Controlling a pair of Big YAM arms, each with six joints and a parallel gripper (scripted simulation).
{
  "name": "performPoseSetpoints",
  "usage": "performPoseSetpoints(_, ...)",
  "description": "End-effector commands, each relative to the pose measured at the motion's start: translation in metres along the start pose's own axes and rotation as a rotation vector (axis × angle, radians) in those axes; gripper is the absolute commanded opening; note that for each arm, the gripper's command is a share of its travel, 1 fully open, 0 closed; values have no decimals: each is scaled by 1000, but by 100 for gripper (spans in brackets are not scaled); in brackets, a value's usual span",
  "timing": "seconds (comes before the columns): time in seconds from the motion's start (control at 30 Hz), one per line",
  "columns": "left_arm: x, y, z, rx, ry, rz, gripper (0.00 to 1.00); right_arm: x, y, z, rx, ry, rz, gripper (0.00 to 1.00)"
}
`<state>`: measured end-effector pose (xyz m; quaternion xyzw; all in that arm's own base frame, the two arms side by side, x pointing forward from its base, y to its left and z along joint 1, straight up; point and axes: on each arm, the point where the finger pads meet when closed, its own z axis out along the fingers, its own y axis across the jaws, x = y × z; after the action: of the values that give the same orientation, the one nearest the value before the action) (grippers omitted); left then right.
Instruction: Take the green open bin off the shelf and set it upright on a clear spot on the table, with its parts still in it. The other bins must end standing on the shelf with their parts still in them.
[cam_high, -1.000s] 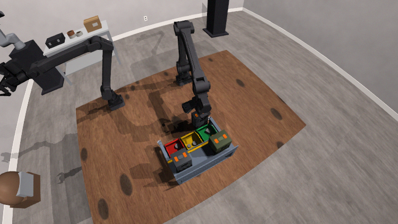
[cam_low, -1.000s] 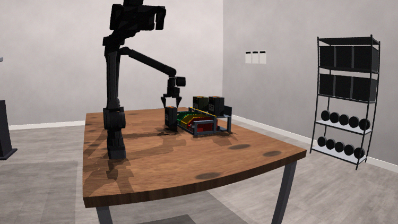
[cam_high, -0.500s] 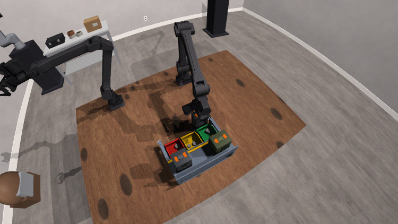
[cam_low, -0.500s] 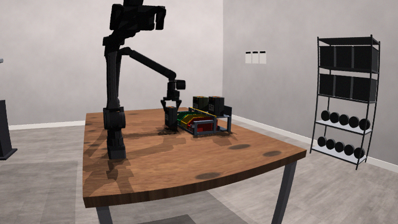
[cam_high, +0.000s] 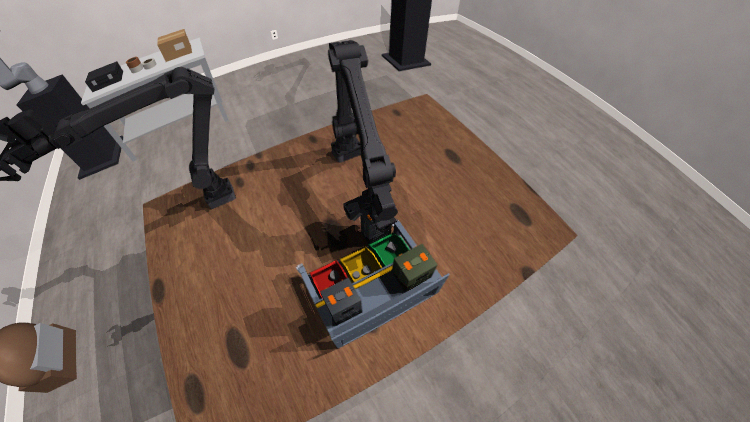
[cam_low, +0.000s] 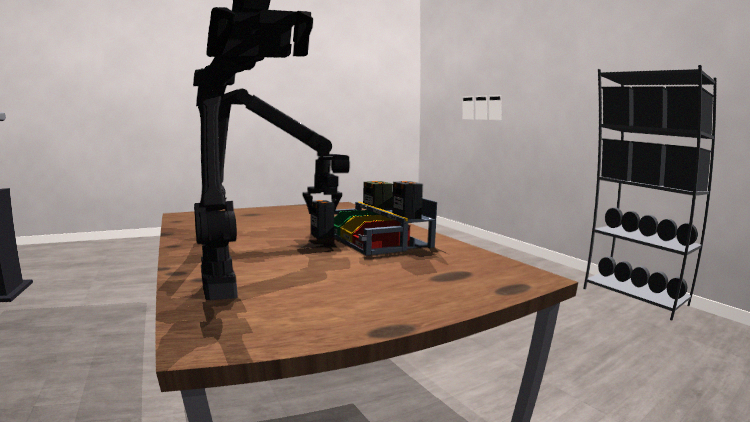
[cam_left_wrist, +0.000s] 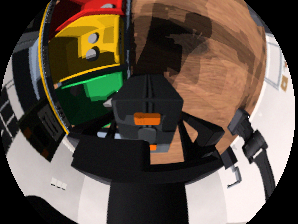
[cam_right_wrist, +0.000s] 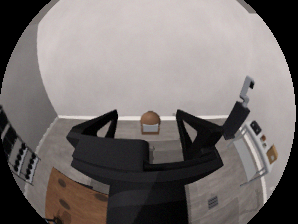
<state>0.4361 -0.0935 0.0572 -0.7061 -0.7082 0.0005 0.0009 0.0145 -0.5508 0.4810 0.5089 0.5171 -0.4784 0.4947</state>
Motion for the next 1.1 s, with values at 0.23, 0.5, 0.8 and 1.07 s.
performPoseSetpoints(0.23, 2, 4, 4, -10, 0, -4, 100, -19, -5, -7, 7, -53, -9, 100)
performPoseSetpoints(0.5, 2, 3, 3, -9, 0, -5, 100, -19, -5, -7, 7, -53, -9, 100)
performPoseSetpoints(0.8, 2, 5, 0, -18, -2, -5, 100, -19, -5, -7, 7, -53, -9, 100)
performPoseSetpoints(1.07, 2, 7, -1, -25, -3, -6, 100, -19, -5, -7, 7, -53, -9, 100)
